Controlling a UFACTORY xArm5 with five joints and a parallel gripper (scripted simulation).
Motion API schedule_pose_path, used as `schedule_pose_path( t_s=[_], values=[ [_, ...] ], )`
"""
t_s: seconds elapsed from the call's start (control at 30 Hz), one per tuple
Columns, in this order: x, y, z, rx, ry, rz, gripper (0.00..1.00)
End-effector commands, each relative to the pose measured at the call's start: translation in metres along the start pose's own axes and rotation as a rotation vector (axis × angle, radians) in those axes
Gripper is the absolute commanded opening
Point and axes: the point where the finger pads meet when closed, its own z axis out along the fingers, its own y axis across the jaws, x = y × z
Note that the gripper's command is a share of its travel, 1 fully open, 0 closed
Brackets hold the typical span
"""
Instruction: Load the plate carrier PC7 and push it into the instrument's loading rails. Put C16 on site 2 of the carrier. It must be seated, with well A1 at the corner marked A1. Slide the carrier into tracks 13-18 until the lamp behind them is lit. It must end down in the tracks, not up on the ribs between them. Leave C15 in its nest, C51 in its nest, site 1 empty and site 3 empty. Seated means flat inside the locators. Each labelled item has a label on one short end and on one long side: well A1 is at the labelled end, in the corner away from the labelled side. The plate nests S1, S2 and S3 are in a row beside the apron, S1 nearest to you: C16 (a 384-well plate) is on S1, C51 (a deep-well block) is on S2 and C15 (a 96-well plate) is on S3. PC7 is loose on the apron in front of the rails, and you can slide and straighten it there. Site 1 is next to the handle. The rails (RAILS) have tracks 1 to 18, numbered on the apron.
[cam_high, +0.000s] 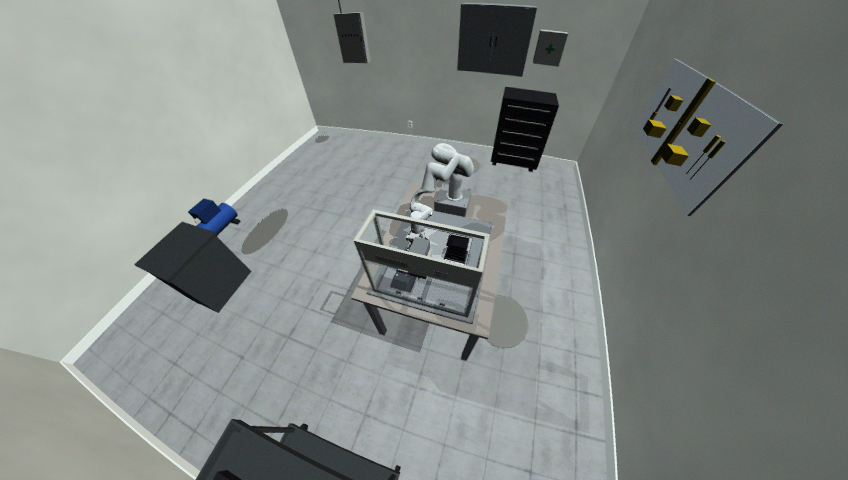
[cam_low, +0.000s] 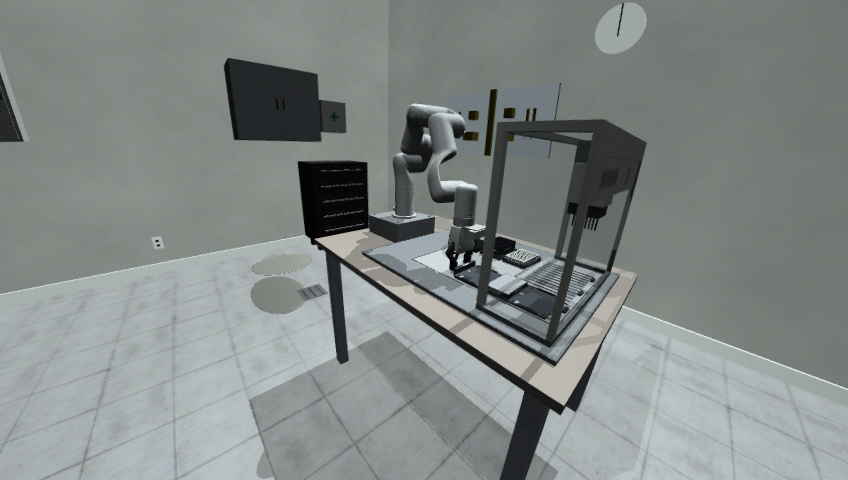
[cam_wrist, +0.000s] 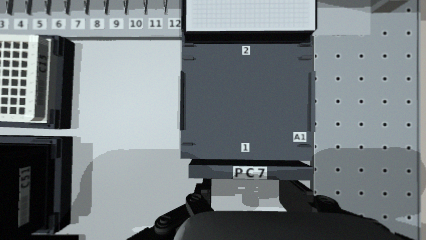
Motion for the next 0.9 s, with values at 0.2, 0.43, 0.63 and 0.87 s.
schedule_pose_path(
  t_s=[0.2, 0.43, 0.63, 0.87],
  values=[
    [0.01, 0.0, -0.002, -0.001, 0.004, 0.0, 0.81],
    [0.012, 0.0, -0.002, -0.001, 0.004, 0.0, 0.81],
    [0.013, 0.0, -0.002, -0.001, 0.004, 0.0, 0.81],
    [0.015, 0.0, -0.002, -0.001, 0.004, 0.0, 0.81]
  ],
)
